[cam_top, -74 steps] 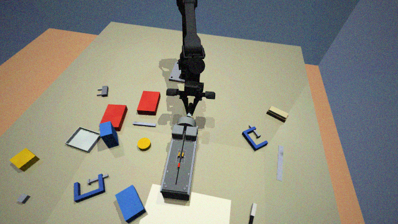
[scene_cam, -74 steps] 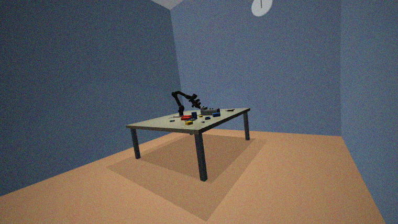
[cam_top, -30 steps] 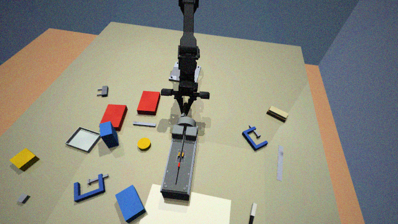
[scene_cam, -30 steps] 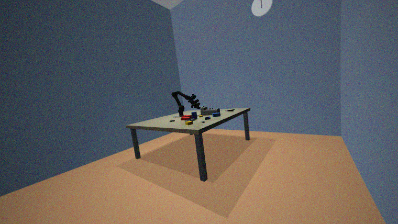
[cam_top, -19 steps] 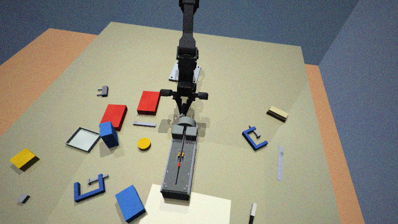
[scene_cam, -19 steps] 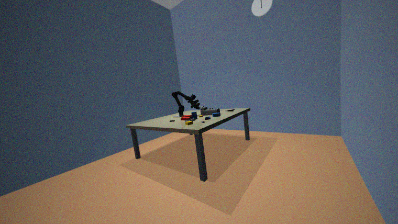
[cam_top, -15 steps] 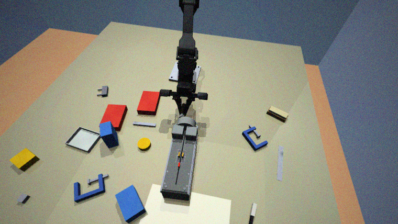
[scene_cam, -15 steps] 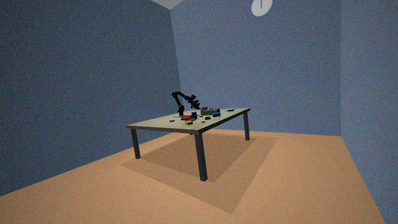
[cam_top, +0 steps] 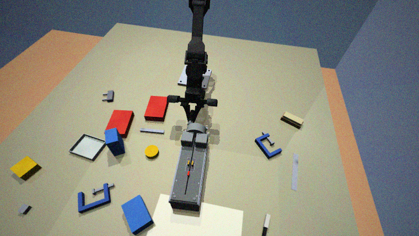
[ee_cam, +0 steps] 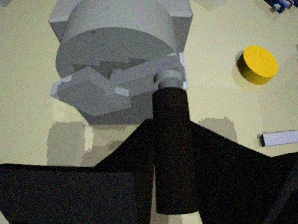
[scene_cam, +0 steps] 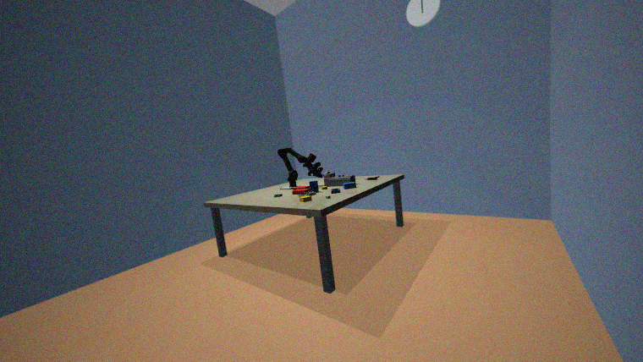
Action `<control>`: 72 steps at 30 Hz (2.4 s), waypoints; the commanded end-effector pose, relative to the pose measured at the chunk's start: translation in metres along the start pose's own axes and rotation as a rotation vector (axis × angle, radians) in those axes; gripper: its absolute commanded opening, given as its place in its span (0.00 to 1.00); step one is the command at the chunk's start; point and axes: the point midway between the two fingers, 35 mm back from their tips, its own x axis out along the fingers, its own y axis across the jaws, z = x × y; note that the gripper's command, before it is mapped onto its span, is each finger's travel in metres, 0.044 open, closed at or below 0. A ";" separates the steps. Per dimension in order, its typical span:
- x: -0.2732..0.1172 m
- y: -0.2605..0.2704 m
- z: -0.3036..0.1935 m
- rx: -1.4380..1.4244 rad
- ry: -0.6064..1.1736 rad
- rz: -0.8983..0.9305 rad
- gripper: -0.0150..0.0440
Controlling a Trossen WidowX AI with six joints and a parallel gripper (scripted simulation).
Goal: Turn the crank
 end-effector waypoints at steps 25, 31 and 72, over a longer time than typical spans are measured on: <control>0.016 -0.003 -0.016 0.003 0.015 -0.014 0.25; 0.016 -0.003 -0.016 0.003 0.015 -0.014 0.25; 0.016 -0.003 -0.016 0.003 0.015 -0.014 0.25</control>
